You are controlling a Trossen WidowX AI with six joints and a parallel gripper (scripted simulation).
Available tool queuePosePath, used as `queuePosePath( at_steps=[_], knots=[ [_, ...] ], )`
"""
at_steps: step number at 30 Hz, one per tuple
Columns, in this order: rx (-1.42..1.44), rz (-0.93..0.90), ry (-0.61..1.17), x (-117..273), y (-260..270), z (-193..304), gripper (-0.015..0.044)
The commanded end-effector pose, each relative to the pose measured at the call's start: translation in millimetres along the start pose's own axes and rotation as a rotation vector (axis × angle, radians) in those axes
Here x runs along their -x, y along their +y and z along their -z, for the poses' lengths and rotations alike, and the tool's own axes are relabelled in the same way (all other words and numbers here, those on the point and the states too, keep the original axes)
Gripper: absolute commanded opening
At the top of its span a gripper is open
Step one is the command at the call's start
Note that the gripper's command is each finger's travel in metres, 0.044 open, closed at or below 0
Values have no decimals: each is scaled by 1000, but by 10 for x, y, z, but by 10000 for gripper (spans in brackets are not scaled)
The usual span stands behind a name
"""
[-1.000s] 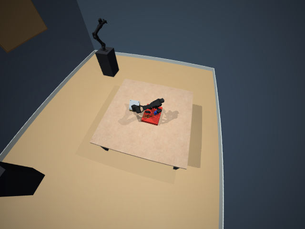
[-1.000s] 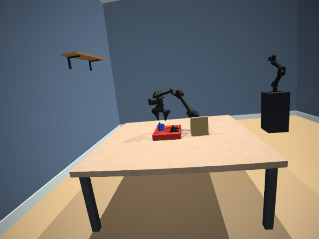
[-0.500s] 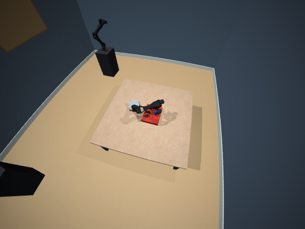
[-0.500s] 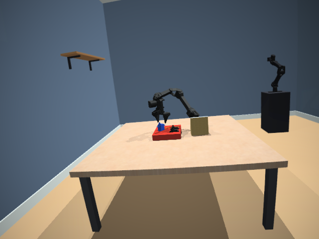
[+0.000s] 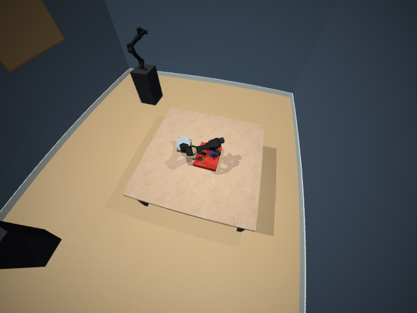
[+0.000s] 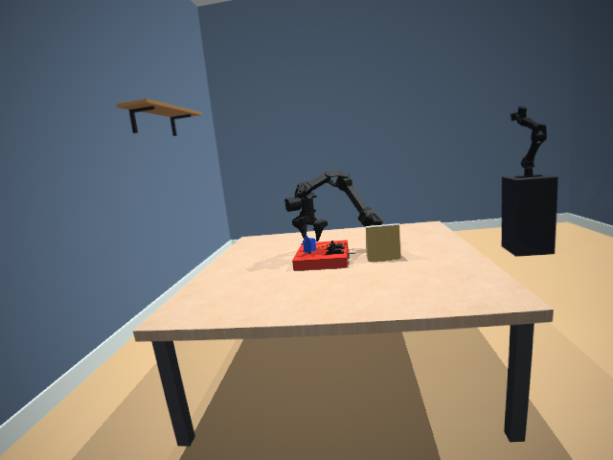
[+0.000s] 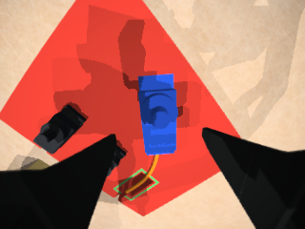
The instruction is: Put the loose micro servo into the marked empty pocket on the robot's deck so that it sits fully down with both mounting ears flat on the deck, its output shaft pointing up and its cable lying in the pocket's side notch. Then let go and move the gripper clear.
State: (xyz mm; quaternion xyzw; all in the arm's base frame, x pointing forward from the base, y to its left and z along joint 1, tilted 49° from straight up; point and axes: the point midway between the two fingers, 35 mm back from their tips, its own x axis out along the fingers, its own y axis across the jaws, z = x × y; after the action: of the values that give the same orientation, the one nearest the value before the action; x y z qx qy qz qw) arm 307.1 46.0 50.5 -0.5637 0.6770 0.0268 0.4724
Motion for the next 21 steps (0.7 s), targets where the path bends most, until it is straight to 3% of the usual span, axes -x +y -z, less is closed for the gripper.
queuePosePath(
  at_steps=[1,9,15,18,21],
  knots=[
    [4,4,1,-20,-1,3,335],
    [4,4,1,-20,-1,3,125],
    [4,4,1,-20,-1,3,85],
    [4,4,1,27,-1,1,6],
    [4,3,1,137,3,4,0]
  ],
)
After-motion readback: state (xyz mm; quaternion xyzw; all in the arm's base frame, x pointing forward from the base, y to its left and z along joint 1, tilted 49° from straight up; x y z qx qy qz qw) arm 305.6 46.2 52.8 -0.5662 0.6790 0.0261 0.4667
